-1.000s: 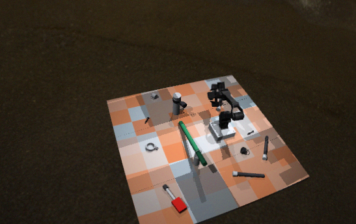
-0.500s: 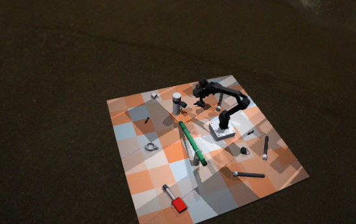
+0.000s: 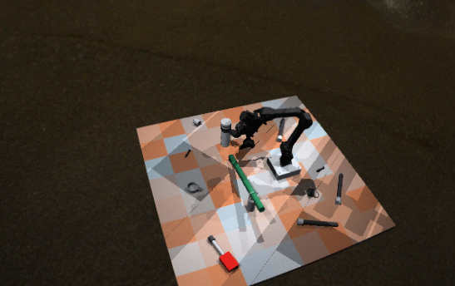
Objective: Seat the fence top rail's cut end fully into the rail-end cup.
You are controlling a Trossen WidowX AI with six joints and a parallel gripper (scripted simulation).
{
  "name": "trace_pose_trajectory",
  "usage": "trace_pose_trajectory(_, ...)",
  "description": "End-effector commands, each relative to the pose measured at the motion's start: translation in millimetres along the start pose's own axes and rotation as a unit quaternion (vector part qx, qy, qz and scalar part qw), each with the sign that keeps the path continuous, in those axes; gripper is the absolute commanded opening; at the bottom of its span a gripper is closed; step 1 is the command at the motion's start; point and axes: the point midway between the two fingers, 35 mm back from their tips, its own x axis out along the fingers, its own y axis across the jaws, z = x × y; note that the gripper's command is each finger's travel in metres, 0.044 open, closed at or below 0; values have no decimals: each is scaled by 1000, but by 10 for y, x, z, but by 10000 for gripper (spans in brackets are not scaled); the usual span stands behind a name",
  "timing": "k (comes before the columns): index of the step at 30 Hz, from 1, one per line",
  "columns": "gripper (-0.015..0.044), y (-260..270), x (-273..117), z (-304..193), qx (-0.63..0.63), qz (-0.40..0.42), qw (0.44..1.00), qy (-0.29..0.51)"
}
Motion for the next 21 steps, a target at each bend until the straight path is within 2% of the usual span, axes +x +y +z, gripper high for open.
trace_pose_trajectory(1, 440, 189, -23, 42, 9, 10, 1000, 10)
trace_pose_trajectory(5, 440, 133, -6, 41, -27, 12, 999, 17)
trace_pose_trajectory(11, 440, -210, 72, 22, -211, 34, 976, 43)
trace_pose_trajectory(16, 440, -508, 117, -23, -379, 69, 921, 50)
trace_pose_trajectory(21, 440, -813, 136, -89, -531, 105, 840, 34)
